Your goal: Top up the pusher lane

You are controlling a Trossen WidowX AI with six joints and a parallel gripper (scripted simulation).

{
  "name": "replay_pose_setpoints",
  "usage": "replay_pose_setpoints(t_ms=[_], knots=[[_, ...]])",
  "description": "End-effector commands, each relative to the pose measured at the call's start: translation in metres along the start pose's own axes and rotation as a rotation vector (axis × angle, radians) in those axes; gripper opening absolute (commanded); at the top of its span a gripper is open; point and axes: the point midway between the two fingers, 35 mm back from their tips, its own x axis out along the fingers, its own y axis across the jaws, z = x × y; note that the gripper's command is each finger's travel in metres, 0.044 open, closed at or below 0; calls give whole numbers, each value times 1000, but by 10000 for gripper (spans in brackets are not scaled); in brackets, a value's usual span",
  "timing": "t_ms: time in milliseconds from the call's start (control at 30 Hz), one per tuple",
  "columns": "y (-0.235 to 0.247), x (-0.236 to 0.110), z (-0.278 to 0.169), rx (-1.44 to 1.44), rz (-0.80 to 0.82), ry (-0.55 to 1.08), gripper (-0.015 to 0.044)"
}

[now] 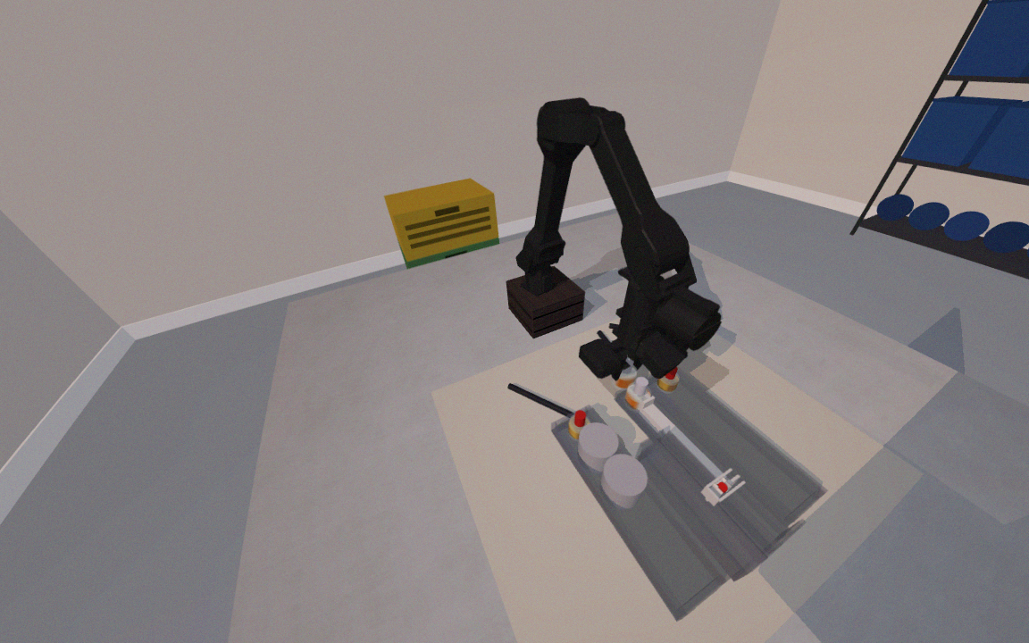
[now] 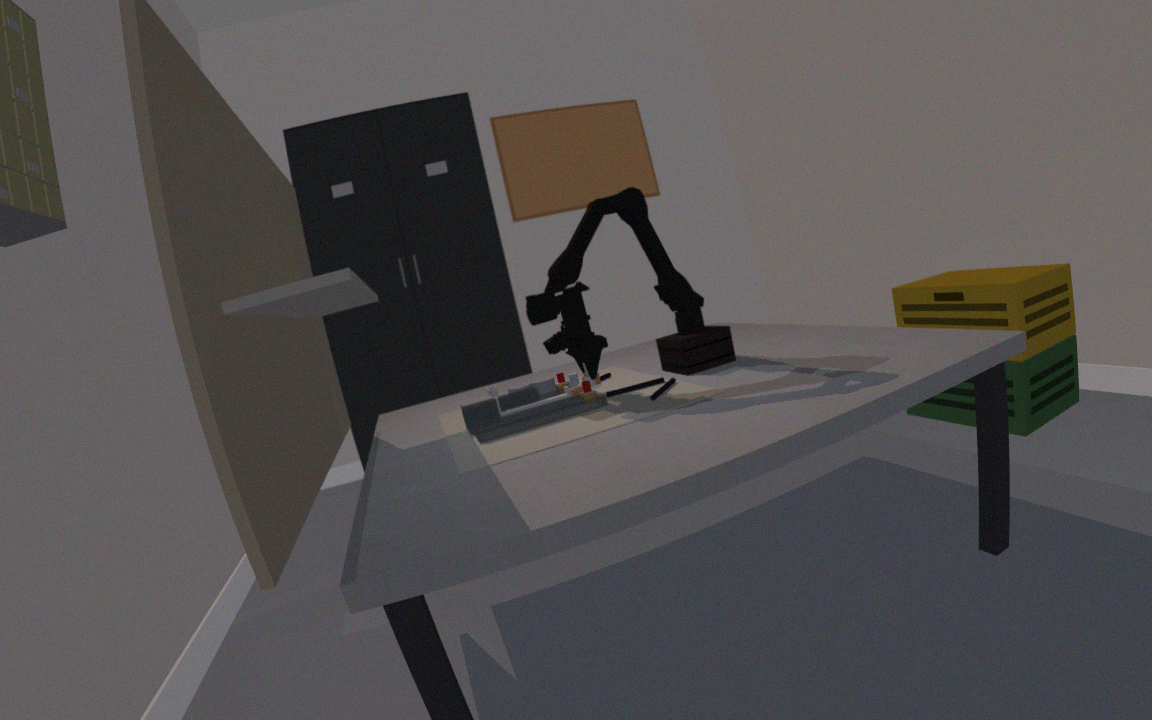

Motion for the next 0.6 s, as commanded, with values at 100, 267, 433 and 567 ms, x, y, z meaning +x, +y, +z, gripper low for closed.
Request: replay_pose_setpoints(t_ms=[100,267,433,567], knots=[[0,-3,12,1,3,-28,0],[0,-3,14,1,3,-29,0],[0,-3,16,1,3,-29,0],[0,-3,18,1,3,-29,0]])
